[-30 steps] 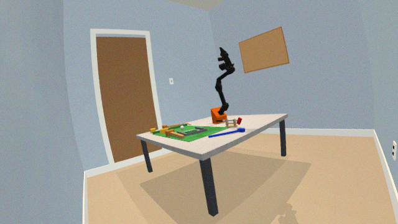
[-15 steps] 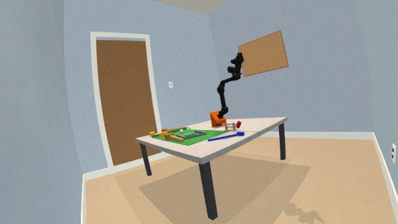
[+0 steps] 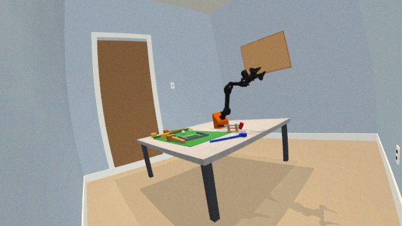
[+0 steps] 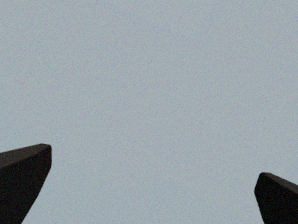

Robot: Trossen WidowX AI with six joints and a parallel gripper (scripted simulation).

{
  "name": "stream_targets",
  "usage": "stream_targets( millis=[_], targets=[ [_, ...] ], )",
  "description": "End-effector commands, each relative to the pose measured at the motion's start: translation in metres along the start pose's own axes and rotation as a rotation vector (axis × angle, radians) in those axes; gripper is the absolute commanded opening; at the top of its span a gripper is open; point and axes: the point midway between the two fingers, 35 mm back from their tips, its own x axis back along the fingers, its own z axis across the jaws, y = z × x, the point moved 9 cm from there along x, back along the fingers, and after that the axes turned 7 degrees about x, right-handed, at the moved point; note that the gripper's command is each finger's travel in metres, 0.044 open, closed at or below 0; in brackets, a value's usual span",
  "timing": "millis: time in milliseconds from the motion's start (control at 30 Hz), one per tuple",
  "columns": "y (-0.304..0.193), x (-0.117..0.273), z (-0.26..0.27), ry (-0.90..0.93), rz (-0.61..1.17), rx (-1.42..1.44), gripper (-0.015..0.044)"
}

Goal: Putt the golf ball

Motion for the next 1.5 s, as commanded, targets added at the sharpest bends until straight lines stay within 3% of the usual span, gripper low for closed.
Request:
stream_targets(
  millis=[0,333,700,1133,1467],
  targets=[
    [-0.053,0.008,0.010,0.101,0.212,0.147,0.0440],
    [-0.165,0.069,-0.003,0.350,0.719,0.416,0.0440],
    [-0.232,0.188,-0.050,0.579,1.237,0.464,0.0440],
    [-0.209,0.354,-0.092,0.655,1.692,0.148,0.0440],
    [-0.152,0.458,-0.066,0.481,1.687,-0.308,0.0440]
  ],
)
